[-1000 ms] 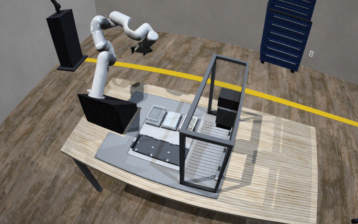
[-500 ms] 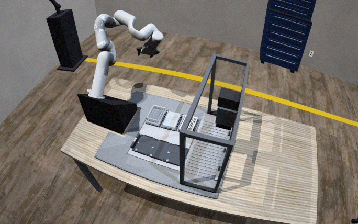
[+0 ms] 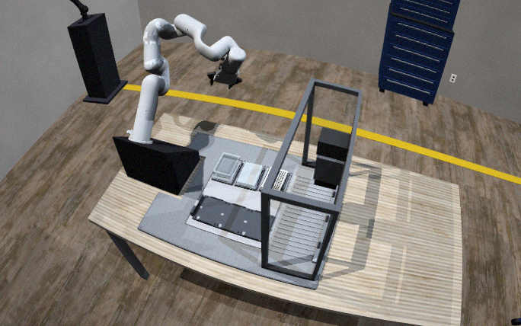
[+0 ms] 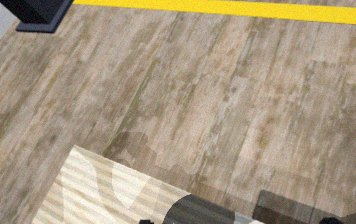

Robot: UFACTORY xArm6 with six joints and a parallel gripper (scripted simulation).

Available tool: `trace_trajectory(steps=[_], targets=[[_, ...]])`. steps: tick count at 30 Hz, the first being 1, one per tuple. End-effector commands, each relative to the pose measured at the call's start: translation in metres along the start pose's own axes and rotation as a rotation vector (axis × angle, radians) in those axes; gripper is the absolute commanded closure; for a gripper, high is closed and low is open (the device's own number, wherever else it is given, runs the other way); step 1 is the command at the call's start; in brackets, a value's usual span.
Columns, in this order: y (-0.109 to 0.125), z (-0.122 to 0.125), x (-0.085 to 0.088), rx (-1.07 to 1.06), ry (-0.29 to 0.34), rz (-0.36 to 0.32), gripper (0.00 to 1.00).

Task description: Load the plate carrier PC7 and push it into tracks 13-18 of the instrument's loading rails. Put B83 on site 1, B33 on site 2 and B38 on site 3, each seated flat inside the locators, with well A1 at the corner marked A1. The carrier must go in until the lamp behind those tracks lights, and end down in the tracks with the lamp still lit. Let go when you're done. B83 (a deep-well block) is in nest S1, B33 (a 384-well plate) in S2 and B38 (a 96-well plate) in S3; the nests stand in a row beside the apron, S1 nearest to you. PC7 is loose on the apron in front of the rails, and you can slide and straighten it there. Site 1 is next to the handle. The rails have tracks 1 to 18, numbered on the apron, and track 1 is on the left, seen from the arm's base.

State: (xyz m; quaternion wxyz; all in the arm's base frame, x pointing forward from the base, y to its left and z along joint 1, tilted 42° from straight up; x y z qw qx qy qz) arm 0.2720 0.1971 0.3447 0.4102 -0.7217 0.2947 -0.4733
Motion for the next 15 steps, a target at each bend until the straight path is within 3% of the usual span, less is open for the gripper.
trace_trajectory(steps=[1,4,6,13,15], targets=[[0.005,0.019,0.008,-0.013,0.024,-0.008,0.00],[0.009,0.029,0.011,-0.013,0.024,-0.008,0.00],[0.012,0.036,0.014,-0.043,0.069,-0.024,0.00],[0.021,0.058,0.023,-0.043,0.069,-0.024,0.00],[0.025,0.066,0.026,-0.073,0.114,-0.040,0.00]])
Point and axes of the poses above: the point where the finger pads meet when closed, its own x axis back along the fingers, its own z axis across the jaws, y = z × x, the point moved 2 cm from there along x, back along the fingers, and after that the axes turned 15 degrees about -x, right-handed, at the moved point
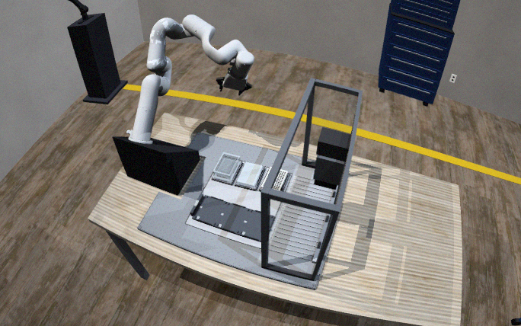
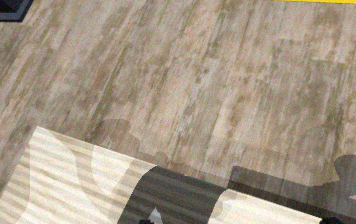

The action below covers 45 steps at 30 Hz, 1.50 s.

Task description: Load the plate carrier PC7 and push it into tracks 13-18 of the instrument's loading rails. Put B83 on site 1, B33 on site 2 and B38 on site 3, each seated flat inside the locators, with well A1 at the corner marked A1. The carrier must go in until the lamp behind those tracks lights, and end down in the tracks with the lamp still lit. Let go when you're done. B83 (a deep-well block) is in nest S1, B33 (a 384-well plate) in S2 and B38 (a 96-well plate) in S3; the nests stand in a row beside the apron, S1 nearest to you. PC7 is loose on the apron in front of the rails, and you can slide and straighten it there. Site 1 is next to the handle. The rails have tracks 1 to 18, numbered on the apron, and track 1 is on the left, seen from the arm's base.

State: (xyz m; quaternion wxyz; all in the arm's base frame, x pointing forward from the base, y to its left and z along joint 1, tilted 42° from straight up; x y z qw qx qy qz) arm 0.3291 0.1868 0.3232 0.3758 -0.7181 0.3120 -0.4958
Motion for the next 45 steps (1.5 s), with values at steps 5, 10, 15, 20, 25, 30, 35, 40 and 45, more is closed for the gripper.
trace_trajectory(steps=[5,10,15,20,25,30,35,40,45], targets=[[0.012,0.034,0.011,-0.023,0.043,-0.016,0.00],[0.020,0.049,0.015,-0.053,0.088,-0.033,0.00],[0.027,0.062,0.019,-0.053,0.088,-0.033,0.00],[0.038,0.082,0.025,-0.083,0.131,-0.052,0.00],[0.048,0.098,0.029,-0.083,0.131,-0.052,0.00],[0.062,0.117,0.035,-0.112,0.175,-0.070,0.00],[0.069,0.128,0.037,-0.112,0.175,-0.070,0.00],[0.083,0.146,0.042,-0.141,0.217,-0.090,0.00],[0.094,0.159,0.046,-0.158,0.243,-0.102,0.00]])
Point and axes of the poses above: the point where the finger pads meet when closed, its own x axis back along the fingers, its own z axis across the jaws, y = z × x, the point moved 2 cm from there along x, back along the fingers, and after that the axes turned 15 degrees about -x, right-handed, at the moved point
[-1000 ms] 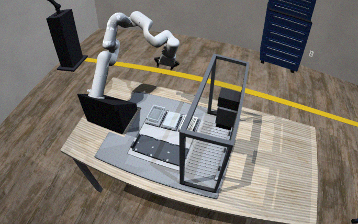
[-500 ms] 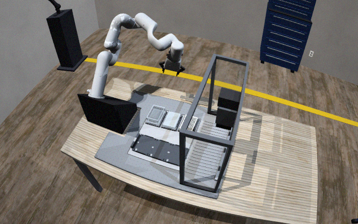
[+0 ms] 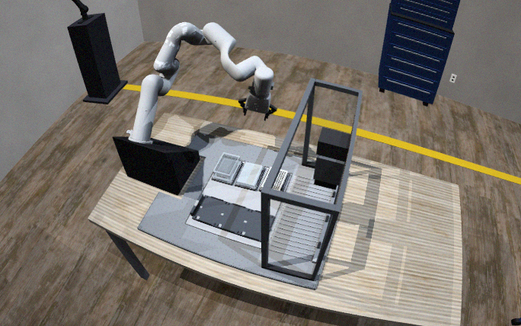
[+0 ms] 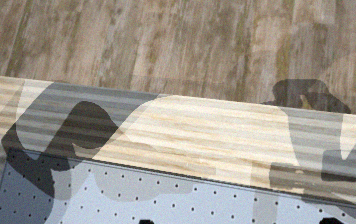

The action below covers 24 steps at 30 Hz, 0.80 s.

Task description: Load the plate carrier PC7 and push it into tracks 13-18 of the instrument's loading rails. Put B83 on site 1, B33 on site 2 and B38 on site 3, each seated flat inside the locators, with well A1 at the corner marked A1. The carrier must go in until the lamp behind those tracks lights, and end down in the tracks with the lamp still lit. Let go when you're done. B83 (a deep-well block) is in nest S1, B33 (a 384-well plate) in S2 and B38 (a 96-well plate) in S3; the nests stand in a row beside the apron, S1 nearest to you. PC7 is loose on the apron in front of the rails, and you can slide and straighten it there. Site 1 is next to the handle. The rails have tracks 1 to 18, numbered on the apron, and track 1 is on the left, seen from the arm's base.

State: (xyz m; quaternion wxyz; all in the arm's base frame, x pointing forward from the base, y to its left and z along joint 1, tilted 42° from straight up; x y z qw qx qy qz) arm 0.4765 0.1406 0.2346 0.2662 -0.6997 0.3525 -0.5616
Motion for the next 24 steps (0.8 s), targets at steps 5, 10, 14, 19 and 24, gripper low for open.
trace_trajectory(steps=[5,10,14,19,24], targets=[[0.013,0.024,0.001,-0.026,0.047,-0.021,0.00],[0.023,0.039,0.000,-0.026,0.048,-0.021,0.00],[0.034,0.054,0.000,-0.054,0.089,-0.042,0.00],[0.045,0.069,-0.001,-0.054,0.089,-0.042,0.00],[0.054,0.080,-0.002,-0.082,0.131,-0.064,0.00]])
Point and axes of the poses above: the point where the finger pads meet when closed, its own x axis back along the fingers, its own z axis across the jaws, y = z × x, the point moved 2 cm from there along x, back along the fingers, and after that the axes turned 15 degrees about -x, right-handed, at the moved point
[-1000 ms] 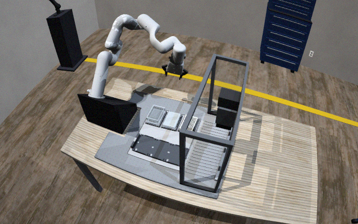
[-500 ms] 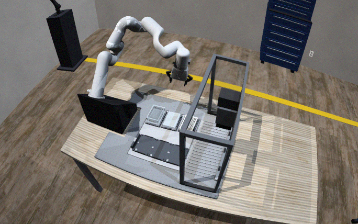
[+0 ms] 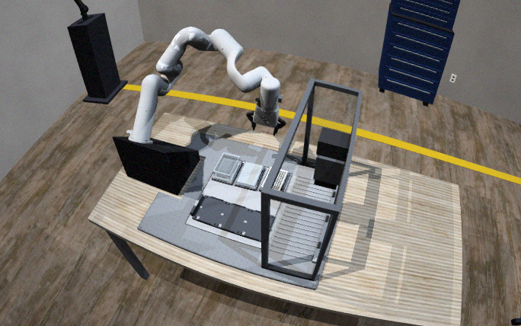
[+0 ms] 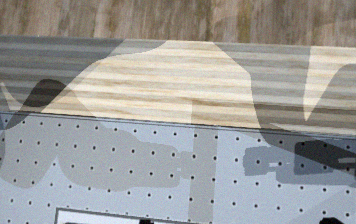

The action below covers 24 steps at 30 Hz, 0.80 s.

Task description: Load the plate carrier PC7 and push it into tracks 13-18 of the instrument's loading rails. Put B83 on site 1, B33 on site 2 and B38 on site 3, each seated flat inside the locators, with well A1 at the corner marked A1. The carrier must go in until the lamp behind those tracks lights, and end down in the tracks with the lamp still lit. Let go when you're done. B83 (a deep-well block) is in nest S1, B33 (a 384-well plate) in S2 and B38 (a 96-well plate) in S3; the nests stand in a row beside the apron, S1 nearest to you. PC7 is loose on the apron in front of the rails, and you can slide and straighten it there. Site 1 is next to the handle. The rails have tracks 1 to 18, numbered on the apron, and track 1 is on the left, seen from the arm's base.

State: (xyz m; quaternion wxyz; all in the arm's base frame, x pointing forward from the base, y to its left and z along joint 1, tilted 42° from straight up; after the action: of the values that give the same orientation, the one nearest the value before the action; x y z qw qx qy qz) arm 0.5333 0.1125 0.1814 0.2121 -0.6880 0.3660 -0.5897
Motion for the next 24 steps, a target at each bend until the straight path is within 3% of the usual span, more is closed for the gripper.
trace_trajectory(steps=[1,6,8,15,17,24], targets=[[0.010,0.016,-0.001,-0.017,0.033,-0.015,0.00],[0.021,0.030,-0.004,-0.017,0.033,-0.015,0.00],[0.026,0.037,-0.006,-0.044,0.074,-0.038,0.00],[0.043,0.056,-0.010,-0.044,0.074,-0.038,0.00],[0.049,0.062,-0.012,-0.070,0.115,-0.061,0.00],[0.071,0.085,-0.018,-0.070,0.115,-0.061,0.00]])
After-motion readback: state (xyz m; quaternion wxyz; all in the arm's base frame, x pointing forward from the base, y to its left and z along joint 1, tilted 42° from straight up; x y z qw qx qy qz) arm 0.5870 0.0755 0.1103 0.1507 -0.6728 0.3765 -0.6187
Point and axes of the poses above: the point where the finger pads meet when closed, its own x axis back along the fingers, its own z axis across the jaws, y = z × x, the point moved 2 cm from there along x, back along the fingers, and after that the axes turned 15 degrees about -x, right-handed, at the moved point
